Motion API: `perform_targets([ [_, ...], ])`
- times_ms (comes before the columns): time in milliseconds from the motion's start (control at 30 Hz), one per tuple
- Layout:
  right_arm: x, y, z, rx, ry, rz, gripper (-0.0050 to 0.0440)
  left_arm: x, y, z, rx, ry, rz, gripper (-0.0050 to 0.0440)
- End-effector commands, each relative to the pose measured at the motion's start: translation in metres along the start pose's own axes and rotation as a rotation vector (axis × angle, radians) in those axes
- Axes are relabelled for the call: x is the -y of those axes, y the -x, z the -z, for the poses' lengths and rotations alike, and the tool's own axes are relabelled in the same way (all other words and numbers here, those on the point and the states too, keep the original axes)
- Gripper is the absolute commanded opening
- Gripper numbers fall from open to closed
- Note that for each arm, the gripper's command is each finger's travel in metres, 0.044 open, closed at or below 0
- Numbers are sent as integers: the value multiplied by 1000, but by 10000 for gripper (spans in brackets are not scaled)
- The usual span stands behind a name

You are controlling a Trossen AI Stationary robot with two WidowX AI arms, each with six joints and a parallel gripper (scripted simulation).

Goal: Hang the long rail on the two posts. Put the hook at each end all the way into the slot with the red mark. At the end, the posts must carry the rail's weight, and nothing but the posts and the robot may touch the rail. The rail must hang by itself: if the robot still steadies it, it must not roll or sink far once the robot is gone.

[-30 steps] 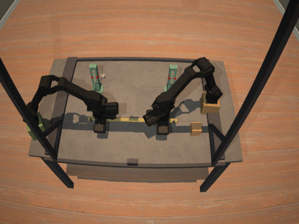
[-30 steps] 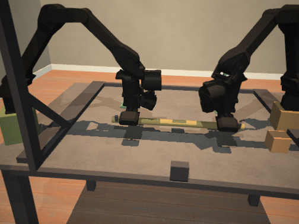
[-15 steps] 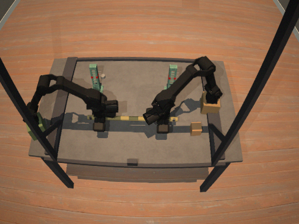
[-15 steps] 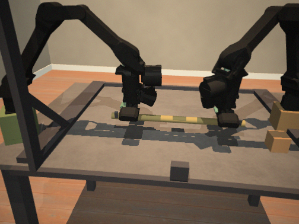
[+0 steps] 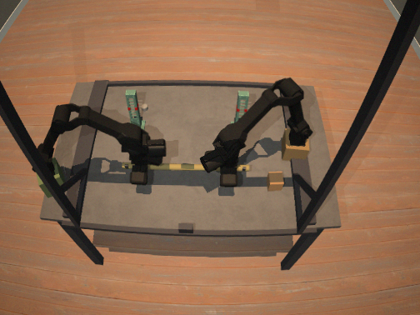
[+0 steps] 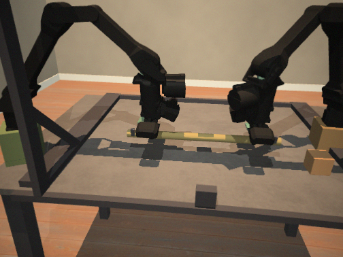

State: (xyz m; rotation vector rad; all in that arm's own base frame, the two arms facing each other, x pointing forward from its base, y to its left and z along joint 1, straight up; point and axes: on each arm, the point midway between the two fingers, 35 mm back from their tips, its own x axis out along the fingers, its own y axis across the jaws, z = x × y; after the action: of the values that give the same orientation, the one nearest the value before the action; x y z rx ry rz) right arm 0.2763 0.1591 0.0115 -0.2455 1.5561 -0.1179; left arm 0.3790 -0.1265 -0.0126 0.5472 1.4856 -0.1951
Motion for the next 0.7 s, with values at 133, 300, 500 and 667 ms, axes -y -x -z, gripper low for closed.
perform_targets([
  [133, 8, 12, -1, 26, -6, -156, -50, -11, 17, -6, 40, 7, 127, -50],
  [300, 10, 11, 0, 26, -5, -236, -50, -13, 17, -7, 40, 5, 198, -50],
  [500, 13, 11, 0, 26, -3, -310, -50, -16, 17, -7, 40, 2, 291, -50],
  [667, 15, 10, 0, 27, -2, -393, -50, -18, 16, -7, 40, 0, 362, -50],
])
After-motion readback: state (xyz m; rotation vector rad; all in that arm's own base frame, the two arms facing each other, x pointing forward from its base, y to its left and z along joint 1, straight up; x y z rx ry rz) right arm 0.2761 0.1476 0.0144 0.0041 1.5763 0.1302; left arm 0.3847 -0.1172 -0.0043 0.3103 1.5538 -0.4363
